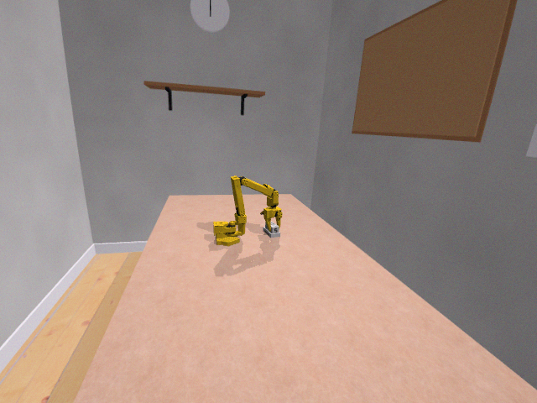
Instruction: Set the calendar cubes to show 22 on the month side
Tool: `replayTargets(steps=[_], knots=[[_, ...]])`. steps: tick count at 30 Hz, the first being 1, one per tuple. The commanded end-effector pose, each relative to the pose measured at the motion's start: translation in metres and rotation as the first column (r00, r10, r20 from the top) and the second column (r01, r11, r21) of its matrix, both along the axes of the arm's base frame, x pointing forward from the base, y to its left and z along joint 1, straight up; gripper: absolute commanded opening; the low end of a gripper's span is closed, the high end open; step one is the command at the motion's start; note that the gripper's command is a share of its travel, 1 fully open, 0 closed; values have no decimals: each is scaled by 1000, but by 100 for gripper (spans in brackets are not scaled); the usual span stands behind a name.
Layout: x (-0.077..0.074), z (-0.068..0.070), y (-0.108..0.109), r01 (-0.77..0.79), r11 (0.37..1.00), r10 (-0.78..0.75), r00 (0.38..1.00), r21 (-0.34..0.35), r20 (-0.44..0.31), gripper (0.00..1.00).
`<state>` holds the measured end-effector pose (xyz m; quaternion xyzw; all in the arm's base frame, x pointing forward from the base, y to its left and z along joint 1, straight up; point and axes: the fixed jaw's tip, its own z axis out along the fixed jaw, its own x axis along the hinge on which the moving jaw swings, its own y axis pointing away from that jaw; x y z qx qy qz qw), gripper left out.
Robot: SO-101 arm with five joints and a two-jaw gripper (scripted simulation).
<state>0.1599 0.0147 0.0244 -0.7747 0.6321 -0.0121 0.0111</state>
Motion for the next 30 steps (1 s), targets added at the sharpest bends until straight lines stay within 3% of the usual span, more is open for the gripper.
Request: replayTargets(steps=[1,7,16,30], knots=[[2,1,-1,-3,1000,3,1000,3,15,0],[2,1,-1,-3,1000,3,1000,3,15,1],[2,1,-1,-3,1000,3,1000,3,15,17],[2,1,-1,-3,1000,3,1000,3,15,21]])
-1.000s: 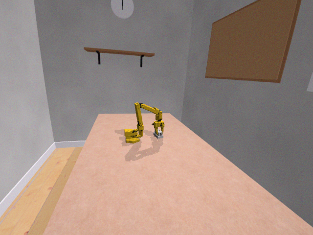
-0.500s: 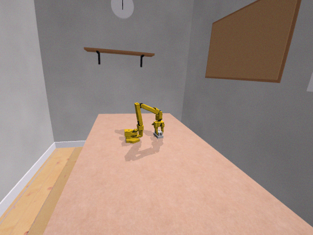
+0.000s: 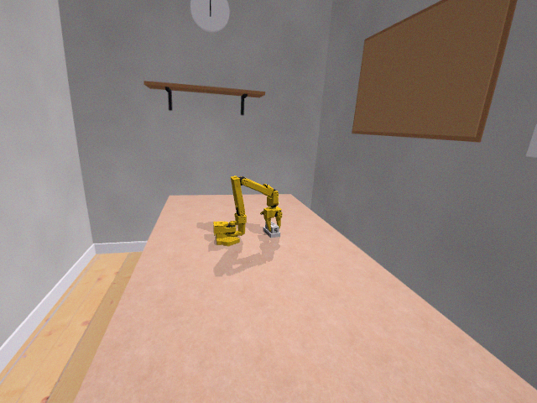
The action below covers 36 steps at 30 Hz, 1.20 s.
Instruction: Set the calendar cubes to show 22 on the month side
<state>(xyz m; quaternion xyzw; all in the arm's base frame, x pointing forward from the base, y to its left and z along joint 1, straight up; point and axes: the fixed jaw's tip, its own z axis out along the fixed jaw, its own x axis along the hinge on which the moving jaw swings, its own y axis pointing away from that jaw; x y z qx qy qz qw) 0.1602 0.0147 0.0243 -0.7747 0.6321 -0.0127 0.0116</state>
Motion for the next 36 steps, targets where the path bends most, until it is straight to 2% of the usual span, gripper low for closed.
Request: replayTargets(steps=[1,16,28,32,36], knots=[[2,1,-1,-3,1000,3,1000,2,14,22],[2,1,-1,-3,1000,3,1000,2,14,34],[2,2,-1,-3,1000,3,1000,2,14,36],[3,6,-1,-3,1000,3,1000,2,14,36],[4,16,-1,-3,1000,3,1000,2,14,36]])
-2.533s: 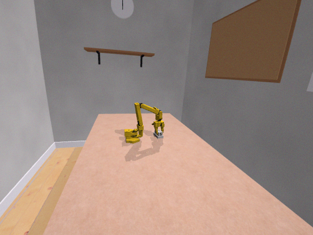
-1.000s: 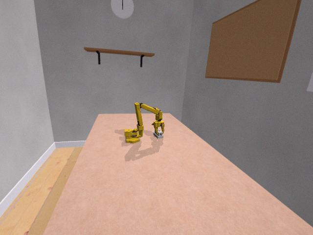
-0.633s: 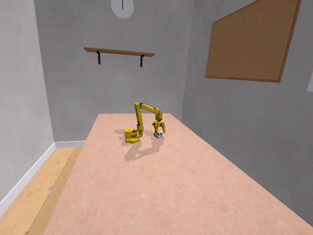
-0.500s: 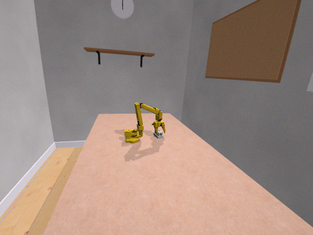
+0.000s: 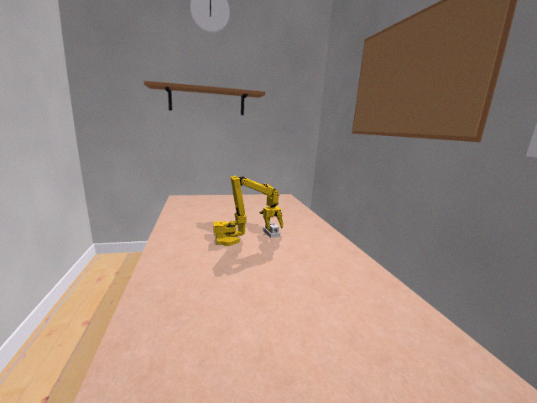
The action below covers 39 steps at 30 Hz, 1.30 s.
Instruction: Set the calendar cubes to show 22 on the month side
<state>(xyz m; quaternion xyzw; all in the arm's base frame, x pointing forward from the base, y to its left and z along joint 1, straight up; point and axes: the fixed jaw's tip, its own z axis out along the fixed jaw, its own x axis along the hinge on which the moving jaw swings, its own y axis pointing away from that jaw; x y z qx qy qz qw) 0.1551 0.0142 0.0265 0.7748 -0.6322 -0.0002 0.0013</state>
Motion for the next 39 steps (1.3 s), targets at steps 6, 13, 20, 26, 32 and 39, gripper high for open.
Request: replayTargets(steps=[6,13,20,26,32,39], knots=[[9,29,0,-3,1000,3,999,6,50,36],[5,52,0,-3,1000,3,999,6,50,36],[4,59,-1,-3,1000,3,999,6,50,36],[4,59,-1,-3,1000,3,999,6,50,36],[4,59,-1,-3,1000,3,999,6,50,36],[4,59,-1,-3,1000,3,999,6,50,36]])
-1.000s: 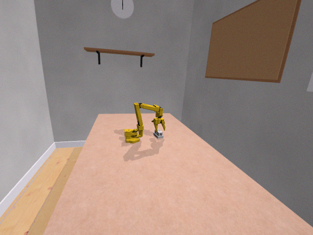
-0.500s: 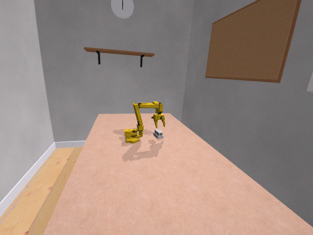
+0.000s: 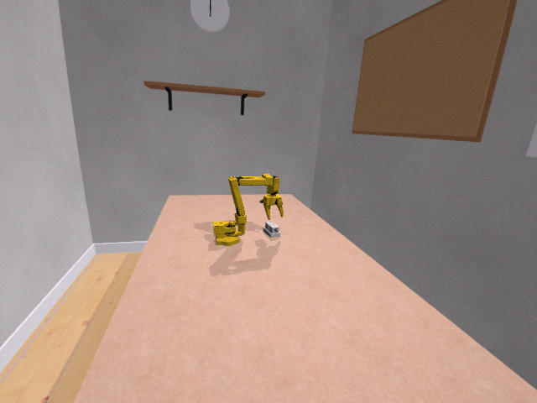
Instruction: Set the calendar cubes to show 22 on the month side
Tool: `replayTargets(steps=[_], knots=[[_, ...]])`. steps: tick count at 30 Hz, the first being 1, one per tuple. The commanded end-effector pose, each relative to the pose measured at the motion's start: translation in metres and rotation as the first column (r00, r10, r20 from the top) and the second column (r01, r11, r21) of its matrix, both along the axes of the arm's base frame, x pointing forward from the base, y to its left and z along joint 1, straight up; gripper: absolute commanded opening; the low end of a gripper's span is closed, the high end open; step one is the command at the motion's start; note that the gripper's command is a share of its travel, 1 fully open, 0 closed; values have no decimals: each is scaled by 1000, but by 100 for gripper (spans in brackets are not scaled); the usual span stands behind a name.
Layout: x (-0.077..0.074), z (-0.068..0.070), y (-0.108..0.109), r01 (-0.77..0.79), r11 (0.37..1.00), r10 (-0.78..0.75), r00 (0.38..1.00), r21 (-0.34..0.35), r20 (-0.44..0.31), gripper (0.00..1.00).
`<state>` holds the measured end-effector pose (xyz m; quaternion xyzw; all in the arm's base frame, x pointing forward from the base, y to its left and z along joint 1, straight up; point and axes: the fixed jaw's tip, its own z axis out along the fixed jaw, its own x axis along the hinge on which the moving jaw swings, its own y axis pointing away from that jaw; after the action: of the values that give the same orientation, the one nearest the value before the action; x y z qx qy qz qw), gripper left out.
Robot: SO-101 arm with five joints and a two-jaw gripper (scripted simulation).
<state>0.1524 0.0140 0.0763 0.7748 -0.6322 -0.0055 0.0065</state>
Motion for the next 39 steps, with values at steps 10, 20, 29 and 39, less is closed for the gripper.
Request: replayTargets(steps=[10,20,29,39], knots=[[6,10,-1,22,1000,-22,997,9,70,36],[5,14,-2,138,990,-139,986,20,92,36],[2,22,-4,388,920,-393,910,62,135,36],[-2,30,-6,650,747,-665,730,139,160,36]])
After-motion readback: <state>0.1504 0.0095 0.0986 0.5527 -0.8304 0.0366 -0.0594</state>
